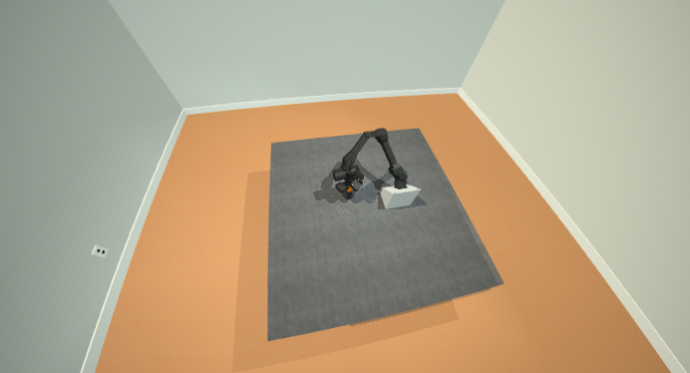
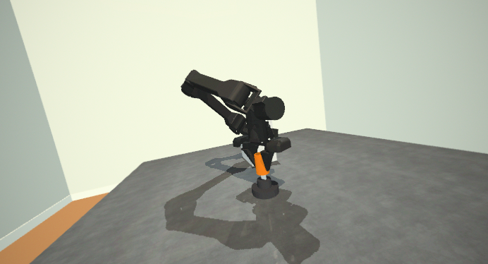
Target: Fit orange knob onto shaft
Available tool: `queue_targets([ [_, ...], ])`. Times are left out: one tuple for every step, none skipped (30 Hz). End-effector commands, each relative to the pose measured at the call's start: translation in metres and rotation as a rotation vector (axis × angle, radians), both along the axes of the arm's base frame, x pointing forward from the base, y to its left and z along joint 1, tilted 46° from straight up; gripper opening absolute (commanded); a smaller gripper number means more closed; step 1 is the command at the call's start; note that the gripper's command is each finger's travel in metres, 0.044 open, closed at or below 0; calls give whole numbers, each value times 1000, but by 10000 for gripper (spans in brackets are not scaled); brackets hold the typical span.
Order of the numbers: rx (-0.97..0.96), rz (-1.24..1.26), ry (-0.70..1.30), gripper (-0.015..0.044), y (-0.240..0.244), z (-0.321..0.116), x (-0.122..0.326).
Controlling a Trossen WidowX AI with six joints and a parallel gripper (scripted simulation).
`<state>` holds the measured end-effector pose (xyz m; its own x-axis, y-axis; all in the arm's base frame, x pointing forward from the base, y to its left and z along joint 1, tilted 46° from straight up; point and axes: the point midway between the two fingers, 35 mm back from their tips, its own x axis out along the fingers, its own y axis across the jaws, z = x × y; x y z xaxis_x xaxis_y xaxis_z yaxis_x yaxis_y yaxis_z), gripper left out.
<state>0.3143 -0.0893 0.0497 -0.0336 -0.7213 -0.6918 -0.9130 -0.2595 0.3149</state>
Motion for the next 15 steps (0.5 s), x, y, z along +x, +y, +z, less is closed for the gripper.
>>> queue_targets([
  [4,75,72,0,0,3,1],
  [5,97,94,0,0,3,2],
  [6,111,109,0,-1,3,3],
  [6,116,115,0,-1,3,3],
  [6,116,115,0,-1,3,3],
  [6,116,115,0,-1,2,3],
  [6,116,115,0,-1,2,3],
  [6,116,115,0,-2,2,3],
  [6,116,115,0,-2,2,3],
  [6,116,115,0,-2,1,3],
  [6,116,115,0,-2,1,3],
  [6,116,115,0,-2,1,3],
  [6,116,115,0,-2,1,3],
  [6,116,115,0,-2,0,3],
  [6,116,115,0,-2,0,2],
])
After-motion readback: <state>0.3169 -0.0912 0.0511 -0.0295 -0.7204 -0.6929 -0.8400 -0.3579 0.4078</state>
